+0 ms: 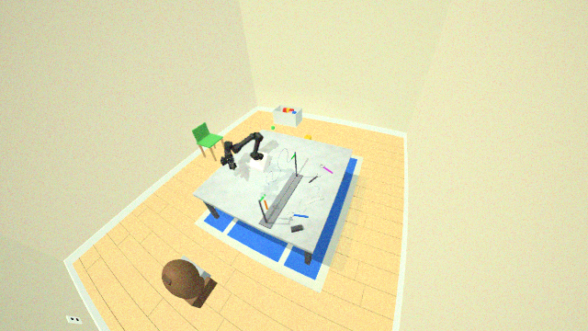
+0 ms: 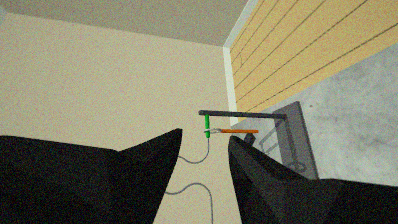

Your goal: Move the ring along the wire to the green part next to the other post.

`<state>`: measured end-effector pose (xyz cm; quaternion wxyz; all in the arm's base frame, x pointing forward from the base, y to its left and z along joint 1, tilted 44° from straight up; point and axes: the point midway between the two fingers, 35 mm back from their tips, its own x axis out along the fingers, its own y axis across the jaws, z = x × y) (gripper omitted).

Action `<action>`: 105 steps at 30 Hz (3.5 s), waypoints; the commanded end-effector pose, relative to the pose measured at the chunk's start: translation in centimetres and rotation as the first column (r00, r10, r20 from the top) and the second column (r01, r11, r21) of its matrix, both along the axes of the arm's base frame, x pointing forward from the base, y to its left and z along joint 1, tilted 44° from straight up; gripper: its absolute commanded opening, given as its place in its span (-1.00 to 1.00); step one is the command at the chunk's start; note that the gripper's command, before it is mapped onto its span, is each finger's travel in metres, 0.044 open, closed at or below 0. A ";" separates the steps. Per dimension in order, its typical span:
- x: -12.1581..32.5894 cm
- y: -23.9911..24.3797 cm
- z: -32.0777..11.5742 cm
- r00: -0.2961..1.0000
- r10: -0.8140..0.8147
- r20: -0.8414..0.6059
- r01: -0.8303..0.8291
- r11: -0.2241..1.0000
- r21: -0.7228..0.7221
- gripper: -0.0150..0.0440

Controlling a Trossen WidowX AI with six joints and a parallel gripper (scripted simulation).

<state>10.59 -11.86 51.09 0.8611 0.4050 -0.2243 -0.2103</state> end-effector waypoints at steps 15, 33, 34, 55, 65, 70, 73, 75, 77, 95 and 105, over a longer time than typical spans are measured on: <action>0.5 -9.5 0.3 0.974 0.018 -0.224 -0.097 0.933 -0.346 0.05; 8.5 -20.4 -4.5 0.863 -0.090 -0.497 -0.382 0.527 -0.759 0.05; 9.2 -21.0 -5.0 0.858 -0.099 -0.504 -0.399 0.492 -0.774 0.05; 20.4 -25.1 -14.1 0.833 -0.220 -0.508 -0.532 -0.063 -0.844 0.05; 22.4 -23.5 -12.7 0.834 -0.220 -0.506 -0.530 -0.064 -0.846 0.05; 25.1 -21.2 -10.6 0.836 -0.219 -0.504 -0.527 -0.063 -0.847 0.05; 25.3 -21.2 -10.4 0.836 -0.219 -0.504 -0.527 -0.063 -0.848 0.05; 25.3 -21.2 -10.4 0.836 -0.219 -0.504 -0.527 -0.063 -0.848 0.05; 25.4 -21.2 -10.4 0.836 -0.219 -0.503 -0.527 -0.063 -0.848 0.05; 28.1 -21.3 -10.2 0.837 -0.219 -0.502 -0.525 -0.062 -0.849 0.05; 29.7 -21.2 -10.1 0.838 -0.218 -0.501 -0.524 -0.062 -0.849 0.05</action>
